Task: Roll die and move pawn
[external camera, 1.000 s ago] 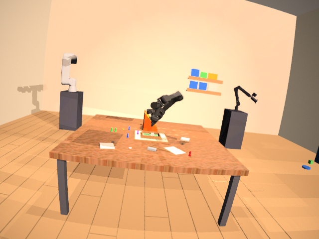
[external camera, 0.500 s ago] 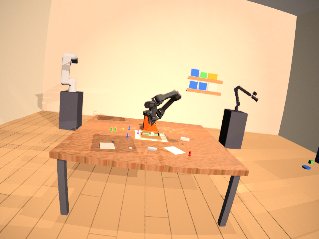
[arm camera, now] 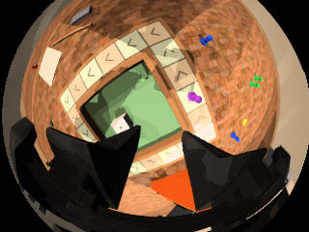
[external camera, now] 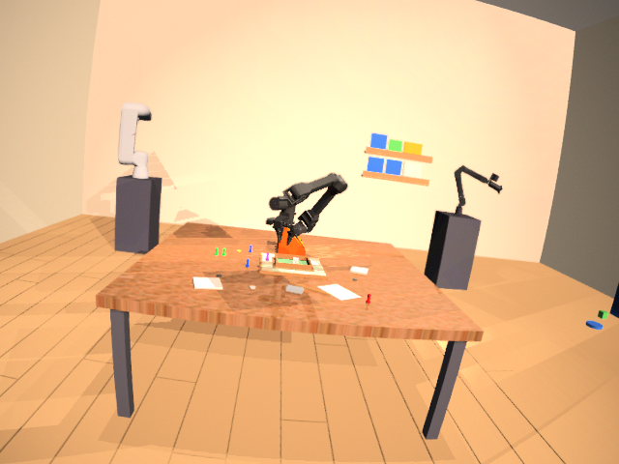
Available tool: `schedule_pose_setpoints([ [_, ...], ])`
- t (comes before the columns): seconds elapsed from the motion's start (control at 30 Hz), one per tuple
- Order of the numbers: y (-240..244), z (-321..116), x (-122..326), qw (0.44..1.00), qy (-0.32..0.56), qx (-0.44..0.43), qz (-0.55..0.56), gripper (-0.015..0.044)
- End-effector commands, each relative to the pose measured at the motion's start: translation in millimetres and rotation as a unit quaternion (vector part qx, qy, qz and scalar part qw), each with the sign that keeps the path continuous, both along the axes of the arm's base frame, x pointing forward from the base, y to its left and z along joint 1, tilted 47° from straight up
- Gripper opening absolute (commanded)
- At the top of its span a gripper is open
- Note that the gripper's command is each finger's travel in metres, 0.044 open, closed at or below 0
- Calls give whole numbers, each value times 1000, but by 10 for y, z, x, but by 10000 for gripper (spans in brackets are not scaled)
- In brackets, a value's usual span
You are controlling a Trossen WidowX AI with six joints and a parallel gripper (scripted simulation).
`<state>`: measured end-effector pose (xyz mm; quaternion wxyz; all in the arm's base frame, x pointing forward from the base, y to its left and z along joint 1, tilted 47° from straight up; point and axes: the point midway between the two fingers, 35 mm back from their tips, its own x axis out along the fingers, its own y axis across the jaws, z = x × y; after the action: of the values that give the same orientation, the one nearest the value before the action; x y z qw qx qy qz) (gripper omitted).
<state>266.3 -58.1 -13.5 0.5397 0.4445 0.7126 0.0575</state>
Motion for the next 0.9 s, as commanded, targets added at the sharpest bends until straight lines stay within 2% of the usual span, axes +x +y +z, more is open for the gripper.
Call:
schedule_pose_setpoints([
  [0.0, -252, -442, -33, 929, -264, 15, 257, 200],
  [0.3, -335, -610, -89, 841, -389, 20, 375, 200],
  [0.87, -323, -599, -87, 839, -391, 20, 377, 200],
])
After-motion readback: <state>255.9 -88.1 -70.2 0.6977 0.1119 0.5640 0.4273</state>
